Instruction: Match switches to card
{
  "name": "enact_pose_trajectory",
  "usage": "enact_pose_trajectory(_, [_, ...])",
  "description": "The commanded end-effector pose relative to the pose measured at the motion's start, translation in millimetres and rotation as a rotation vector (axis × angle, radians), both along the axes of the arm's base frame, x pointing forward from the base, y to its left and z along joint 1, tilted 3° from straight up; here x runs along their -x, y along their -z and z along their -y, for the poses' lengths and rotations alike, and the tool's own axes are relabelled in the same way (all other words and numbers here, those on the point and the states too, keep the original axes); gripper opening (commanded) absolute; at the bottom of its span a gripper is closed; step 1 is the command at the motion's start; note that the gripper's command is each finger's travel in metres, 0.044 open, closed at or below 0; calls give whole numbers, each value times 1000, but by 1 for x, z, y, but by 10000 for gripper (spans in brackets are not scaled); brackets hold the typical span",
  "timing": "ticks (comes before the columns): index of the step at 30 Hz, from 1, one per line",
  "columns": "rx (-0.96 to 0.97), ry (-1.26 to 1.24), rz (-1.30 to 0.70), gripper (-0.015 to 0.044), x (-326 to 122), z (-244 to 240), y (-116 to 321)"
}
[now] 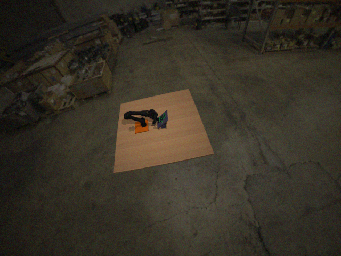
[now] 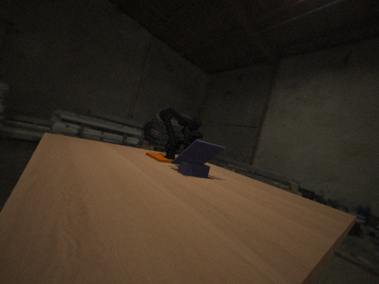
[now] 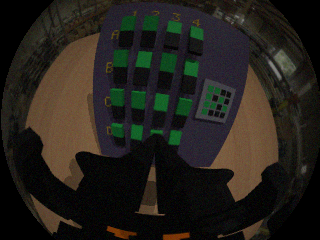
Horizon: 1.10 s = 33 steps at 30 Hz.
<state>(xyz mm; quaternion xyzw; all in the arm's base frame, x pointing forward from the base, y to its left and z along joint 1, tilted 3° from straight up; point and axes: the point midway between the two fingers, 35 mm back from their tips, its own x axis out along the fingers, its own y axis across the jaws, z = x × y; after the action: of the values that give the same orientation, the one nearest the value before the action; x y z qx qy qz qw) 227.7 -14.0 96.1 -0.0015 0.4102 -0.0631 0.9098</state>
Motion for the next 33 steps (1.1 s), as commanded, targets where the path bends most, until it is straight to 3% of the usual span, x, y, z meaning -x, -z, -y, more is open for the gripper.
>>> enact_pose_trajectory(1, [-1,-7,-3,0,0,-1,1])
enact_pose_trajectory(26, [-1,-7,-3,0,-3,0,4])
enact_pose_trajectory(33, [1,-8,17,0,37,-7,-39])
